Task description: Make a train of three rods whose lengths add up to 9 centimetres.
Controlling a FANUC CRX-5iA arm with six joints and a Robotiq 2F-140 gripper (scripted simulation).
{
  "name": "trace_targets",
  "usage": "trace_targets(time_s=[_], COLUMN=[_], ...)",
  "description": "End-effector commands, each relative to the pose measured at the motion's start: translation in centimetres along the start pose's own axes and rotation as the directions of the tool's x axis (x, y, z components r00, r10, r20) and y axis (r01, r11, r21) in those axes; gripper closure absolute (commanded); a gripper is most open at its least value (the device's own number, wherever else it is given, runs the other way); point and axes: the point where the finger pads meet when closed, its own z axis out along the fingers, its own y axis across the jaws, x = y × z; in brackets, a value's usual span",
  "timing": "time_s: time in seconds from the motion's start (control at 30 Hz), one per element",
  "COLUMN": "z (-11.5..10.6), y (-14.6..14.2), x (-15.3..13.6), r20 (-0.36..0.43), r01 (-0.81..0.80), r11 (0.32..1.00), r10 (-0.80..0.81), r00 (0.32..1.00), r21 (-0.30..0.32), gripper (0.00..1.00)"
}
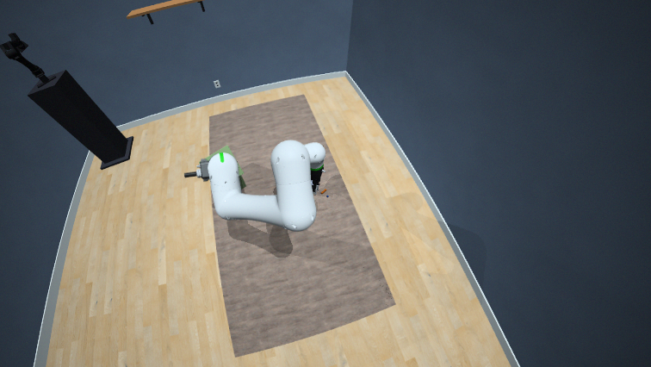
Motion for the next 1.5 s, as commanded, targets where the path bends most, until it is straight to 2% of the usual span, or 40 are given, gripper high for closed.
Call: trace_targets(time_s=[0.0,0.7,1.47], z=[0.1,1.6,1.6], y=[0.0,0.0,0.0], x=[0.0,0.0,0.0], r20=[0.0,0.0,0.0], r01=[0.0,0.0,0.0], r11=[1.0,1.0,1.0], r10=[0.0,0.0,0.0], r00=[1.0,1.0,1.0], r21=[0.0,0.0,0.0], gripper=[0.85,0.85,0.85])
